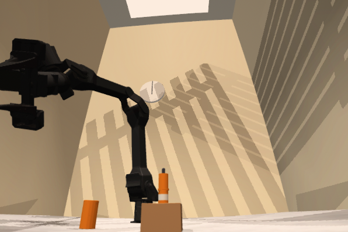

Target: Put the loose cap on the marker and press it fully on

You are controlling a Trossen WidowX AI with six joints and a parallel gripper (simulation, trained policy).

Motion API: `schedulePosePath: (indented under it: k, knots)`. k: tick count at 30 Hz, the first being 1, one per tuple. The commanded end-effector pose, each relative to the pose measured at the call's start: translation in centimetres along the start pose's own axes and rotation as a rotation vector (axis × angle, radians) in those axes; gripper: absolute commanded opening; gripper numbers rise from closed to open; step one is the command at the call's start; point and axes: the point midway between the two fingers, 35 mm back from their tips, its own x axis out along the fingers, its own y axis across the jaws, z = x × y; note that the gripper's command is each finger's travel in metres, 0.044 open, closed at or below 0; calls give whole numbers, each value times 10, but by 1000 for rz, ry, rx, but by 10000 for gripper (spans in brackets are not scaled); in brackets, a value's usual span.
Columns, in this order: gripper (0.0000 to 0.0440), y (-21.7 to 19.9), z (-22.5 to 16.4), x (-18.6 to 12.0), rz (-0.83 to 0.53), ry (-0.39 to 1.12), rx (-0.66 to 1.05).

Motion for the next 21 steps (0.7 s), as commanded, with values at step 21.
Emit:
schedulePosePath:
  k: [21]
  knots:
    - [318,-48,-39,-5,-274,60,18]
